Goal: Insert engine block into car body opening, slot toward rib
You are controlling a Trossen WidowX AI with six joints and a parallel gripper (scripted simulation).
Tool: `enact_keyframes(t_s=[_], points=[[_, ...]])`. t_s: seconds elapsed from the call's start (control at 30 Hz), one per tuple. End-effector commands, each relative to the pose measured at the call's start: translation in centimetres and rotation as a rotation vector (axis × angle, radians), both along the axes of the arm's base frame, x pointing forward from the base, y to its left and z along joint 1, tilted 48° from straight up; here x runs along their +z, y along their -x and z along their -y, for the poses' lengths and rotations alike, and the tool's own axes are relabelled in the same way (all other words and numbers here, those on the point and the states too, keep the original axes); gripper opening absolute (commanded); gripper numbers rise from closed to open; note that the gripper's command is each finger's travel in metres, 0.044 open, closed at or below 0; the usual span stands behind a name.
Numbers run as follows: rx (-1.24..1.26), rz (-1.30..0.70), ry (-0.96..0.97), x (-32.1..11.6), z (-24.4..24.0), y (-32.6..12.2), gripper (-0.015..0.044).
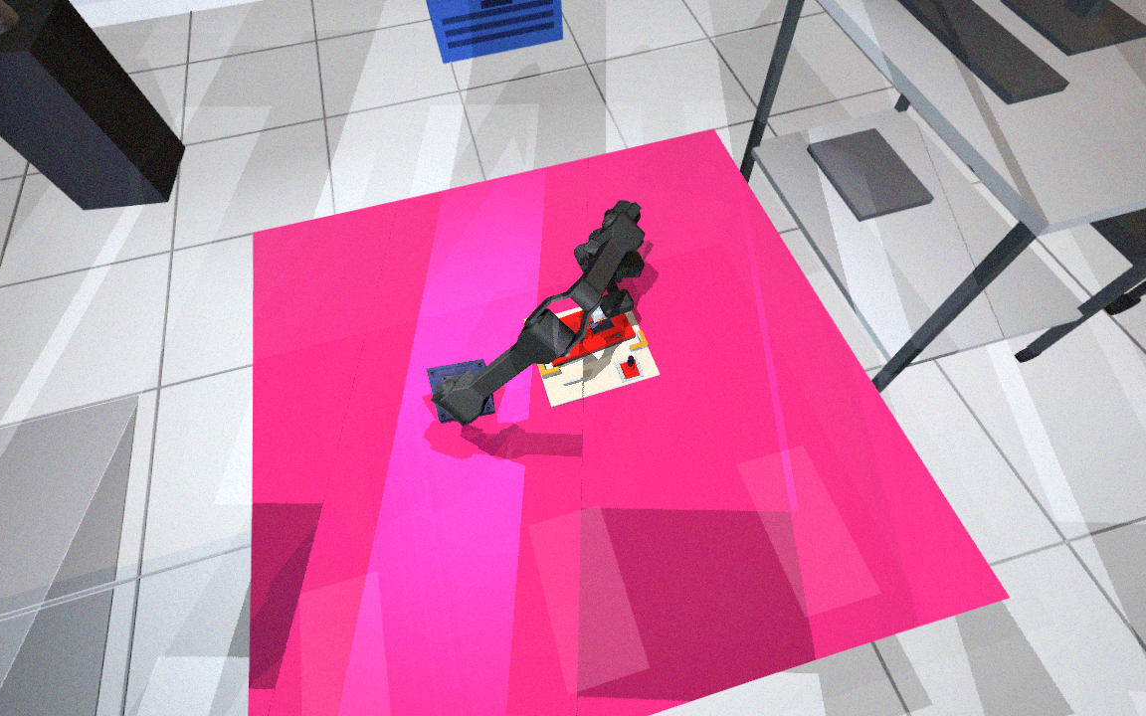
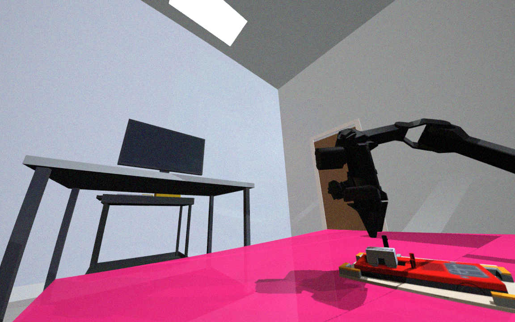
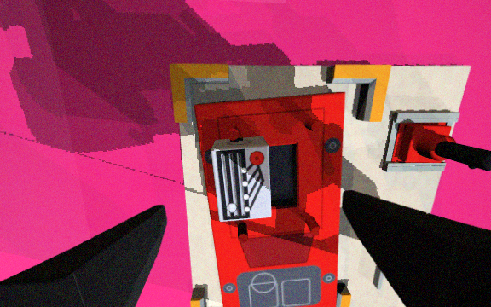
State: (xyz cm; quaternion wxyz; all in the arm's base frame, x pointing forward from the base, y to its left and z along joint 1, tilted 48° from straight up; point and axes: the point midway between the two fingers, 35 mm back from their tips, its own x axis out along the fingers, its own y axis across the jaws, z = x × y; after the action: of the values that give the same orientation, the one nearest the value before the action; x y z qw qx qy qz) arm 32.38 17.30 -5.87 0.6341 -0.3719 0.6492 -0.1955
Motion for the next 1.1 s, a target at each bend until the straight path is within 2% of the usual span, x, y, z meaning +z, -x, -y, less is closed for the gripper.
enact_keyframes(t_s=[0.0,0.53,1.07], points=[[-0.003,0.004,-0.009,0.7,-0.9,0.0,0.0440],[0.005,-0.004,-0.008,0.5,-0.6,0.0,0.0440],[0.005,-0.003,-0.007,-1.6,1.1,0.1,0.0440]])
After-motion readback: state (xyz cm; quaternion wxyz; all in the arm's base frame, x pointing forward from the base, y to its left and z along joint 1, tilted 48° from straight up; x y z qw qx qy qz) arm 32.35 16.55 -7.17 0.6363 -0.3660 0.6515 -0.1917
